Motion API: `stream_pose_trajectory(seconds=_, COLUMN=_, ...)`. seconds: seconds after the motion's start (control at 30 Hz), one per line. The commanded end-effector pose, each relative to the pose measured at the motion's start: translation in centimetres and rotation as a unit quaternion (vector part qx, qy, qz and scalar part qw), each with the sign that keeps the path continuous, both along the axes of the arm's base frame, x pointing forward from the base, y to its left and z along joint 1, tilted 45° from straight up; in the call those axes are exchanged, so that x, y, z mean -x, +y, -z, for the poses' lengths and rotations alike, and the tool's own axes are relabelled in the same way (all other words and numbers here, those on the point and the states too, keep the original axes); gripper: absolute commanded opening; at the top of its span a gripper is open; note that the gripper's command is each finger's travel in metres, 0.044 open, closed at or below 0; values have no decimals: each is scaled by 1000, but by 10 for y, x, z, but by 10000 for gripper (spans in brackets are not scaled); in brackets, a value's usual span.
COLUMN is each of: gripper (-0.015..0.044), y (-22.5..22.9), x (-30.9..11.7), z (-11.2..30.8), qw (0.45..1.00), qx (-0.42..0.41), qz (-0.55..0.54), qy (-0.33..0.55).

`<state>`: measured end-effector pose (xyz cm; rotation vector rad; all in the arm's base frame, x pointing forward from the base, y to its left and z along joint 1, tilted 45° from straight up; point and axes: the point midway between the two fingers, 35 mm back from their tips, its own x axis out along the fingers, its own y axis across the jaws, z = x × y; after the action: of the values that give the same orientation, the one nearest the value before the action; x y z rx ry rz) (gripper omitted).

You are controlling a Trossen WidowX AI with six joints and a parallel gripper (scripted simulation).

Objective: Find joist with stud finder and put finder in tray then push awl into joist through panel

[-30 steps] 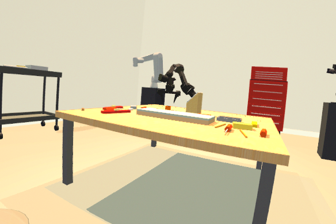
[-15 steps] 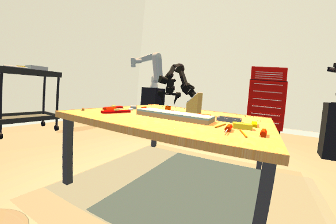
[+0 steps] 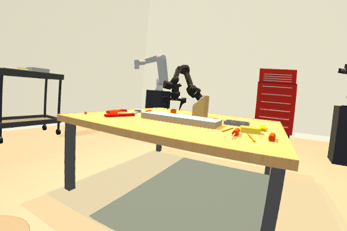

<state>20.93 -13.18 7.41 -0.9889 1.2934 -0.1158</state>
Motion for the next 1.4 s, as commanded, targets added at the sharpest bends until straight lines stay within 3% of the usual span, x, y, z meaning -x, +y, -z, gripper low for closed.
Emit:
stream_pose_trajectory(seconds=0.0, gripper=440, y=-5, x=0, z=5, qw=1000, qx=-1, qz=0, qy=2)
stream_pose_trajectory(seconds=0.53, gripper=440, y=-22, x=0, z=21, qw=1000, qx=1, qz=-1, qy=1)
stream_pose_trajectory(seconds=0.67, gripper=335, y=-22, x=0, z=21, qw=1000, qx=1, qz=-1, qy=1)
stream_pose_trajectory(seconds=1.37, gripper=195, y=-22, x=0, z=21, qw=1000, qx=1, qz=-1, qy=1)
